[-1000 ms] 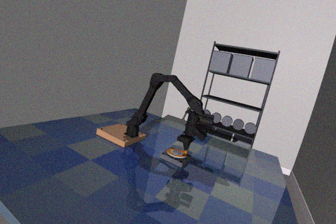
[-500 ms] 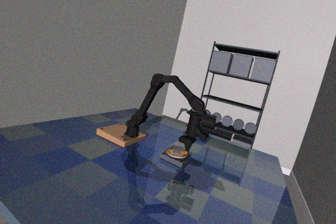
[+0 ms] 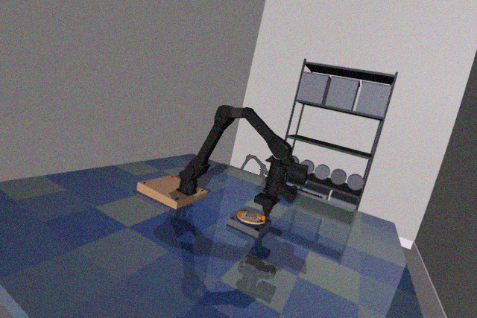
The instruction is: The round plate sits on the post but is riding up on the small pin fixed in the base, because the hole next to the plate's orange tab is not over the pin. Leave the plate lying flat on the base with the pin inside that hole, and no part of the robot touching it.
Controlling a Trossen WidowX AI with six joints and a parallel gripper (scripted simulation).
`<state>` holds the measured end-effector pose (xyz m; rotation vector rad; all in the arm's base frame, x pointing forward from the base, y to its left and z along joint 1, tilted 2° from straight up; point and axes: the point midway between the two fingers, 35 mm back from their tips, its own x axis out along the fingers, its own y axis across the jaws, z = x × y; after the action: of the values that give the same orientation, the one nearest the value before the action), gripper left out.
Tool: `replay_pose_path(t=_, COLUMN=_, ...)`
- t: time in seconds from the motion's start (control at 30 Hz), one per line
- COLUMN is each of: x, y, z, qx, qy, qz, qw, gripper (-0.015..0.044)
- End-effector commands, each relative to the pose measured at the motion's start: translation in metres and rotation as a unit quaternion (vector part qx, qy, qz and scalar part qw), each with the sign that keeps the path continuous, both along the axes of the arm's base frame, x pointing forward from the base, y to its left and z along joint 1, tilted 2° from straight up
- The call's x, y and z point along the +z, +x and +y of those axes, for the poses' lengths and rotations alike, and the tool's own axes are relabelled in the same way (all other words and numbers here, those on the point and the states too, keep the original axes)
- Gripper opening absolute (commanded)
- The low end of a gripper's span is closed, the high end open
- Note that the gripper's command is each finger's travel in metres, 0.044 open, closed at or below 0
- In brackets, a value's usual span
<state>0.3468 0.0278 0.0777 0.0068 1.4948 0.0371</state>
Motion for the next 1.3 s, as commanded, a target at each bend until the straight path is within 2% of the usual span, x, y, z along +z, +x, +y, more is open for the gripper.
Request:
replay_pose_path(t=0.0, x=-0.001, y=0.001, z=-0.006, qx=-0.001, qy=-0.003, qz=0.003, qw=1.0, gripper=0.0)
replay_pose_path(t=0.27, x=-0.003, y=0.003, z=-0.01, qx=-0.001, qy=-0.003, qz=0.003, qw=1.0, gripper=0.0)
replay_pose_path(t=0.63, x=0.041, y=-0.002, z=-0.01, qx=-0.001, qy=-0.003, qz=0.003, qw=1.0, gripper=0.0)
replay_pose_path(t=1.27, x=0.035, y=0.0, z=-0.009, qx=-0.003, qy=-0.001, qz=0.0, qw=1.0, gripper=0.0)
